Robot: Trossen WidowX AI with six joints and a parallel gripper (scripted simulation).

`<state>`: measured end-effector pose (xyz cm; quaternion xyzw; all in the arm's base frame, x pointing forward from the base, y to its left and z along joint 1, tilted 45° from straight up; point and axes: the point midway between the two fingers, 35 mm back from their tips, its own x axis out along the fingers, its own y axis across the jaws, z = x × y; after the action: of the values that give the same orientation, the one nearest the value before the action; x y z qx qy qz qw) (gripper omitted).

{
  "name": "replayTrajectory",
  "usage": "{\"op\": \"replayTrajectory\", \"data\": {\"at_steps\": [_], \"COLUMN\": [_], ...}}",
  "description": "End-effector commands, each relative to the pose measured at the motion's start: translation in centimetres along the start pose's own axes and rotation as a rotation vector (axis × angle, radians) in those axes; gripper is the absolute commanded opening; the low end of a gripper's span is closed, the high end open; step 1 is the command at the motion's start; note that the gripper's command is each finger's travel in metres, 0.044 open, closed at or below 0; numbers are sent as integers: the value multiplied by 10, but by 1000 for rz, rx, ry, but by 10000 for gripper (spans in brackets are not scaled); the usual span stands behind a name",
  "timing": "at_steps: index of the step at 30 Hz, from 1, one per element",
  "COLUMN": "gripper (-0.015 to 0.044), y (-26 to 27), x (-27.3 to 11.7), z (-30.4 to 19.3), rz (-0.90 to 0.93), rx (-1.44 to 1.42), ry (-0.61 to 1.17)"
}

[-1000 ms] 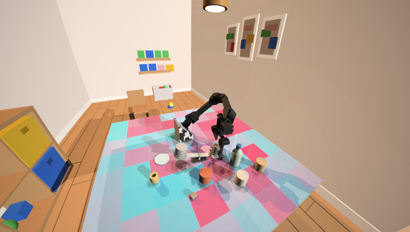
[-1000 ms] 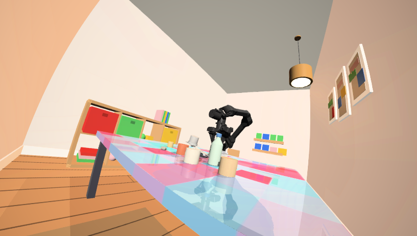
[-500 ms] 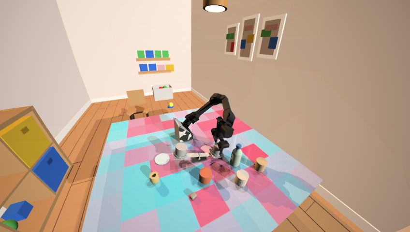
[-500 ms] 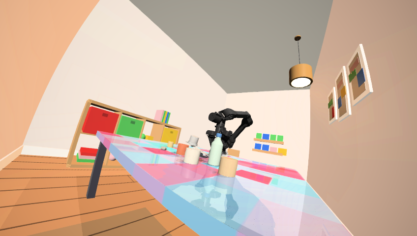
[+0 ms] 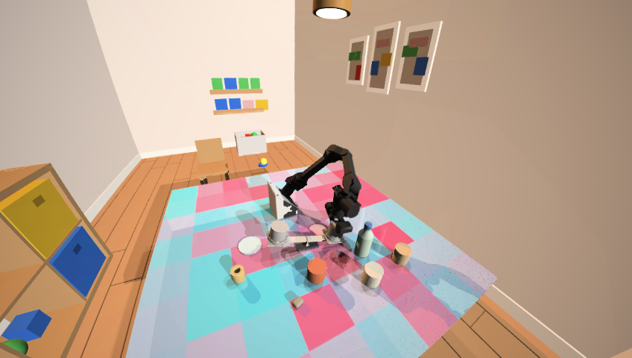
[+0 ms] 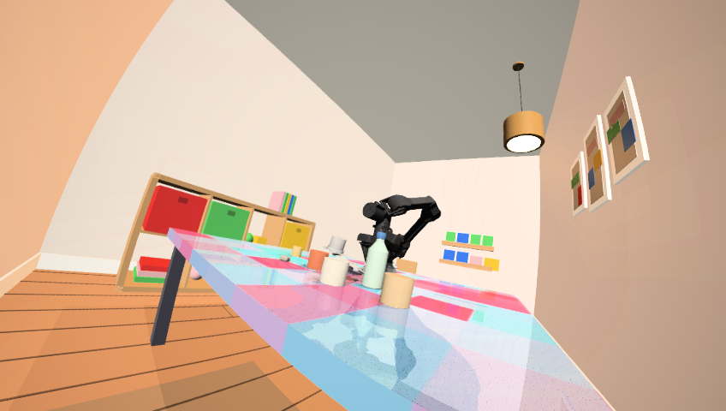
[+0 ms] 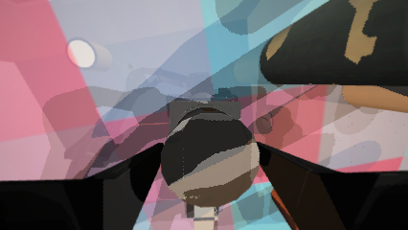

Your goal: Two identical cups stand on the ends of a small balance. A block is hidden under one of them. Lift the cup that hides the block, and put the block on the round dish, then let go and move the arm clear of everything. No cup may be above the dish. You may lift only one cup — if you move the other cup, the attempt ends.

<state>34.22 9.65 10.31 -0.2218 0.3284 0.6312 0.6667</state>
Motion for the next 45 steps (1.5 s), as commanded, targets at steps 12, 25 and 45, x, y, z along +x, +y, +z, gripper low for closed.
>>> {"op": "replayTrajectory", "data": {"at_steps": [12,25,45], "gripper": [355,131,0], "y": [2,1,-3], "x": [14,10,-16], "z": [0,0,0], "rz": [2,0,-11], "rx": [6,10,33], "ry": [-7,-7,-5]}}
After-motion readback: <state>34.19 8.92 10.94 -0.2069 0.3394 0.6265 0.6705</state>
